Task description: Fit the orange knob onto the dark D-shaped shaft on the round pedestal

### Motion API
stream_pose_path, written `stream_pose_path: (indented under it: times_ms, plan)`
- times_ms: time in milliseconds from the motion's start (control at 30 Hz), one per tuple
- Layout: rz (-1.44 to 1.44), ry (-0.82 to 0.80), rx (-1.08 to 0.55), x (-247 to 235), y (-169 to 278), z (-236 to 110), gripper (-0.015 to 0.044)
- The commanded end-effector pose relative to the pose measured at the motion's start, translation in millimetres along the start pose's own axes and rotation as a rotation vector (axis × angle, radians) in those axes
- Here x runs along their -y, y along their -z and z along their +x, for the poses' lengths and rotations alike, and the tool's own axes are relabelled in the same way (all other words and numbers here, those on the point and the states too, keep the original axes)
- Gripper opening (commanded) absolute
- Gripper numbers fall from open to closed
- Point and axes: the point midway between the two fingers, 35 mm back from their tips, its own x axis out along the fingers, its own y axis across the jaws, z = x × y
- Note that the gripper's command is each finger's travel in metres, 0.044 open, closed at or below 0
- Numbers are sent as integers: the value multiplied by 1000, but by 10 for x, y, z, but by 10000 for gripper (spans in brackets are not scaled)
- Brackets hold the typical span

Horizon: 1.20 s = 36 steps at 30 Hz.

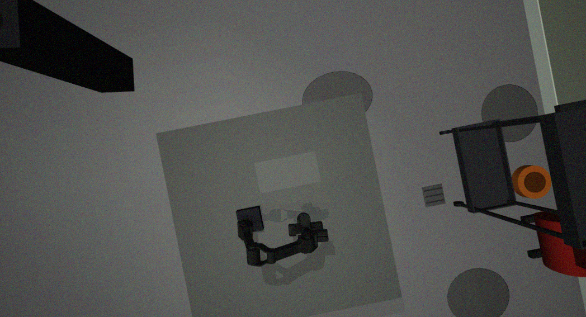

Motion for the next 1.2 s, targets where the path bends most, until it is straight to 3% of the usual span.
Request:
stream_pose_path:
  times_ms: [0,767,1167]
  plan:
    - [-5,2,-3,7,7,12,0]
    - [-5,2,-3,-72,-3,-36,0]
    - [-214,1,-3,-43,-1,-11,0]
